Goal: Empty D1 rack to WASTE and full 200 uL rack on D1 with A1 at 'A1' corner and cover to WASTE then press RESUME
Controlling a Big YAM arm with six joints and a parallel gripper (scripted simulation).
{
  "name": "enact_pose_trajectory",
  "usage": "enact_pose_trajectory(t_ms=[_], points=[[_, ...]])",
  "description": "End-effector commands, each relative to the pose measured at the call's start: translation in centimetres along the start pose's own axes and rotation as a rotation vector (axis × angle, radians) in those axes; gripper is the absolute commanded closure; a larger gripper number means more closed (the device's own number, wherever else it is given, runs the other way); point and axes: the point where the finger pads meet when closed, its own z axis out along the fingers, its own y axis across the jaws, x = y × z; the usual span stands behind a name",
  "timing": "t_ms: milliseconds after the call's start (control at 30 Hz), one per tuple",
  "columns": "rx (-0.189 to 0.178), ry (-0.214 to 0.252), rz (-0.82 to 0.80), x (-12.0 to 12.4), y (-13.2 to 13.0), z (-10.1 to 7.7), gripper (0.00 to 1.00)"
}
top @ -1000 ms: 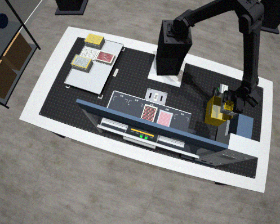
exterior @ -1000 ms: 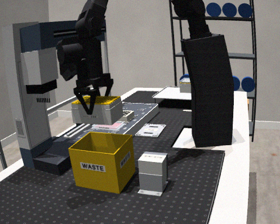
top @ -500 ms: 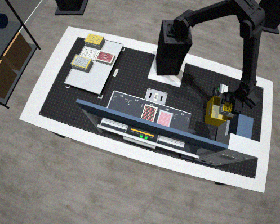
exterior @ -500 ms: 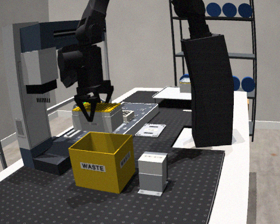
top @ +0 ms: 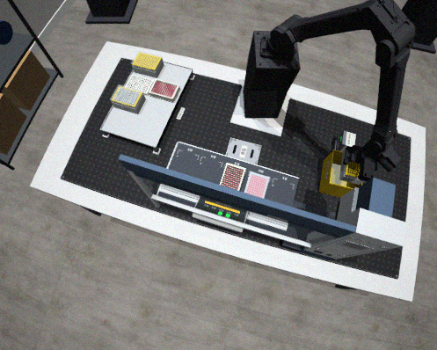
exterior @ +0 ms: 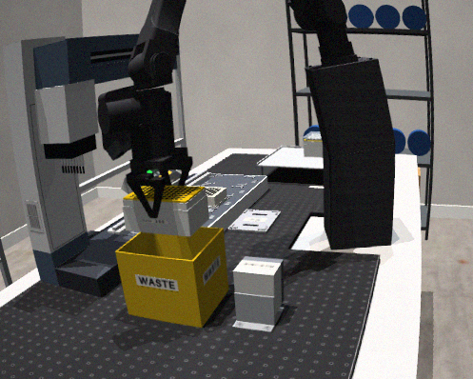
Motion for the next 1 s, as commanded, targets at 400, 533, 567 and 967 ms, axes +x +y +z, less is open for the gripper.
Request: enact_pose_trajectory(t_ms=[400, 533, 567, 967], points=[[-0.01, -0.008, 0.0, -1.1, 0.5, 3.2, 1.0], [-0.001, -0.002, -0.004, -0.6, 0.0, 3.8, 1.0], [0.0, -0.001, -0.005, -0.4, -0.1, 3.8, 1.0], [-0.002, -0.003, -0.004, -0.8, 0.3, 3.7, 1.0]])
